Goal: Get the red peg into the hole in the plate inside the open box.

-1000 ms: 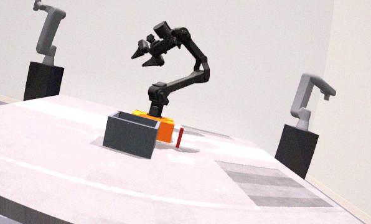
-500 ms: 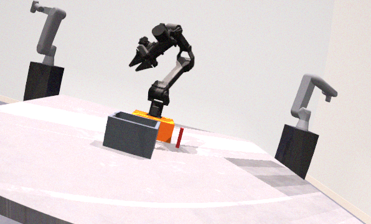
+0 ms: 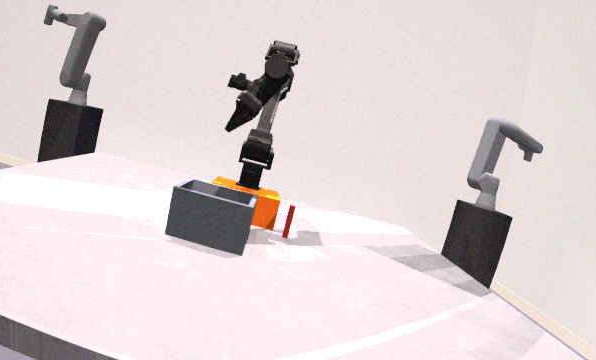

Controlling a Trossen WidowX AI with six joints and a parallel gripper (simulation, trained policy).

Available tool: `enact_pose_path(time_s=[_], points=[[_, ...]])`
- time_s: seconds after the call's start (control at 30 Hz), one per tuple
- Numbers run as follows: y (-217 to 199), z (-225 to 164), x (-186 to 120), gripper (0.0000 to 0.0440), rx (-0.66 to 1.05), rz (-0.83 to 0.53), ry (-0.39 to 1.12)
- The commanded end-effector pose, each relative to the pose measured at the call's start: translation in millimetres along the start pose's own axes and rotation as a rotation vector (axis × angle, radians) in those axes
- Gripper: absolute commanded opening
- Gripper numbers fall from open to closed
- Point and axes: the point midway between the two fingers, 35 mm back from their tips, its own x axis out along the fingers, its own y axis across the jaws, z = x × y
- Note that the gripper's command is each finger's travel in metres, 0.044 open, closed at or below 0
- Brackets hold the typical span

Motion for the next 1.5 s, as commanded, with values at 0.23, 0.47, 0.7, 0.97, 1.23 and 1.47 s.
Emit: enact_pose_path(time_s=[0.23,0.47,0.7,0.97,1.23,1.47], points=[[24.7,-69.5,8.9,0.0440,-0.149,-0.013,0.138],[28.7,-113.4,17.6,0.0440,-0.224,-0.041,0.202],[32.1,-151.9,30.2,0.0440,-0.290,-0.042,0.252],[41.4,-191.0,51.7,0.0440,-0.343,0.014,0.302],[51.8,-221.6,68.3,0.0440,-0.378,0.094,0.350],[49.0,-237.7,83.0,0.0407,-0.395,0.106,0.374]])
